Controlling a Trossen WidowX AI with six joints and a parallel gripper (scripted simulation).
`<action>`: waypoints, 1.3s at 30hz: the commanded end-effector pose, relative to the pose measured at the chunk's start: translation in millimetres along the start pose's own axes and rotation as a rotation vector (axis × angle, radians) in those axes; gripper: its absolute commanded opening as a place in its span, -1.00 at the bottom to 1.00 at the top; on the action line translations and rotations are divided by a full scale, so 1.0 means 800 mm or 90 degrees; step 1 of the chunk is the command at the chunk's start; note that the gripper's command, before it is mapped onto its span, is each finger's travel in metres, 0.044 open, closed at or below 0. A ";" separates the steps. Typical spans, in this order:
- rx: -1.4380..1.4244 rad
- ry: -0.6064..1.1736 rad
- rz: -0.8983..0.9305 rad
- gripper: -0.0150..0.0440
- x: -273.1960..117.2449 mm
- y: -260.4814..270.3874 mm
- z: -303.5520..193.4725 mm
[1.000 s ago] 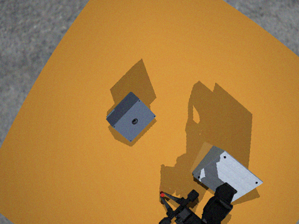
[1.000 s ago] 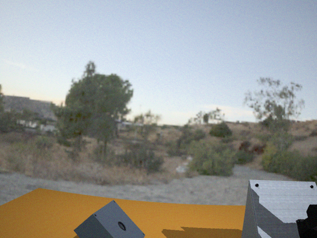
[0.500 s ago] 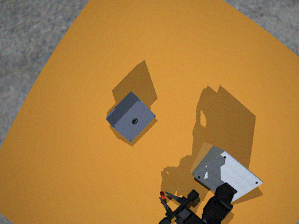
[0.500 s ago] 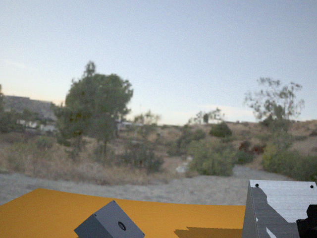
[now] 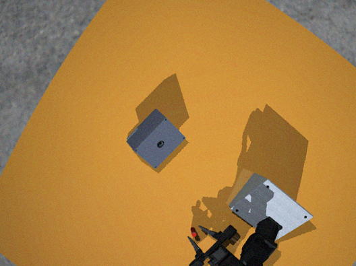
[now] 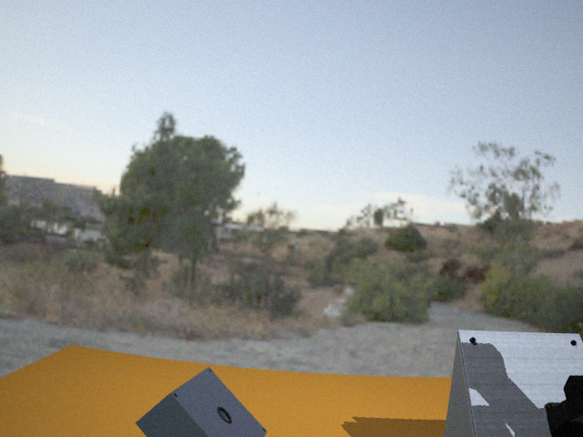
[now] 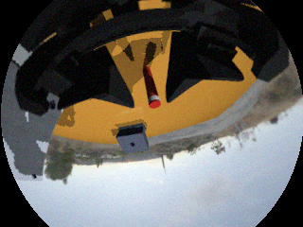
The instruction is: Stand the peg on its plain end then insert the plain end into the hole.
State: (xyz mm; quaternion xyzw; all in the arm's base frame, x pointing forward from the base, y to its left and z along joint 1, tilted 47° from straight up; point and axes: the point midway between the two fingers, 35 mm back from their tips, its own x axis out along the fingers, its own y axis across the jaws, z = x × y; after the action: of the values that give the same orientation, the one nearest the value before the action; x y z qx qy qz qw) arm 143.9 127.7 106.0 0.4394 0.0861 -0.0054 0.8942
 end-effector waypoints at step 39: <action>0.001 -0.004 0.000 1.00 -0.026 0.018 0.200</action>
State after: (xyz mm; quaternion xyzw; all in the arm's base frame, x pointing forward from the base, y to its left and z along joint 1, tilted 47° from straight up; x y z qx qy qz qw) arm 150.8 26.6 211.9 0.4394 0.0878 -0.0102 0.8939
